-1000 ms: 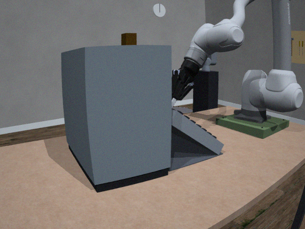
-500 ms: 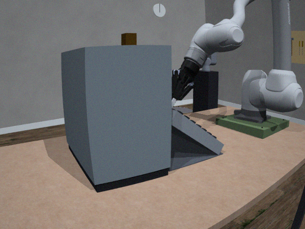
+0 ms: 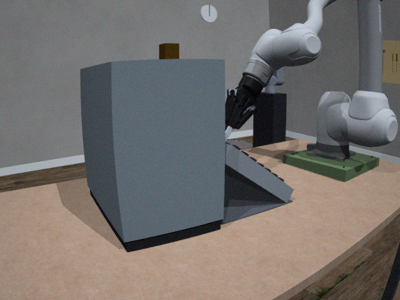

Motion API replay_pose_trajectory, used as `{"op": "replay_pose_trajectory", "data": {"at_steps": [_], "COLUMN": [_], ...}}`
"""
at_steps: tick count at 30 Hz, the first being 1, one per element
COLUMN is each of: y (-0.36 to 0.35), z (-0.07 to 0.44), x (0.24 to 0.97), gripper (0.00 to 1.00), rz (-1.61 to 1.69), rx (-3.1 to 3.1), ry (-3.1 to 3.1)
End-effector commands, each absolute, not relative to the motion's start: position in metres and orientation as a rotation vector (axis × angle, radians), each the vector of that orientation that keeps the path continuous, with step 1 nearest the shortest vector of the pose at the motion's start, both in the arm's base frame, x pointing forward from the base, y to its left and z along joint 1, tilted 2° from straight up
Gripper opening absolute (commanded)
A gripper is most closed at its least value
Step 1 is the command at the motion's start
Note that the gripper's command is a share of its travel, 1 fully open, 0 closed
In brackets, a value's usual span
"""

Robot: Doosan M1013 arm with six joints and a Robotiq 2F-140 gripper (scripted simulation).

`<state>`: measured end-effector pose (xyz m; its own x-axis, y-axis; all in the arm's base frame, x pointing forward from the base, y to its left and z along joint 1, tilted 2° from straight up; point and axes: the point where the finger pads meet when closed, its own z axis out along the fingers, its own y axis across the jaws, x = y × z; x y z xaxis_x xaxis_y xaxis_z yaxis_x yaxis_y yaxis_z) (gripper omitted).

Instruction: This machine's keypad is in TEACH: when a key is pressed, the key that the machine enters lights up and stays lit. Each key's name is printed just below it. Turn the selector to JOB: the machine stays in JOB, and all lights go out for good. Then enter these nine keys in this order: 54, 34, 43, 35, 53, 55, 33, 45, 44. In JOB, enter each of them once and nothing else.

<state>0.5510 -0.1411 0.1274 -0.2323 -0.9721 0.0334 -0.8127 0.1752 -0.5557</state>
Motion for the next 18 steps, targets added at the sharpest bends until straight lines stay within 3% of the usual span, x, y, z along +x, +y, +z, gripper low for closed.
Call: {"op": "replay_pose_trajectory", "data": {"at_steps": [1,18], "y": [-0.141,-0.137], "z": [0.128,0.148], "x": [0.551,0.538], "gripper": [0.00,0.00], "rz": [-0.677,-0.677], "rx": [-1.697,-1.697], "ry": [2.129,2.129]}}
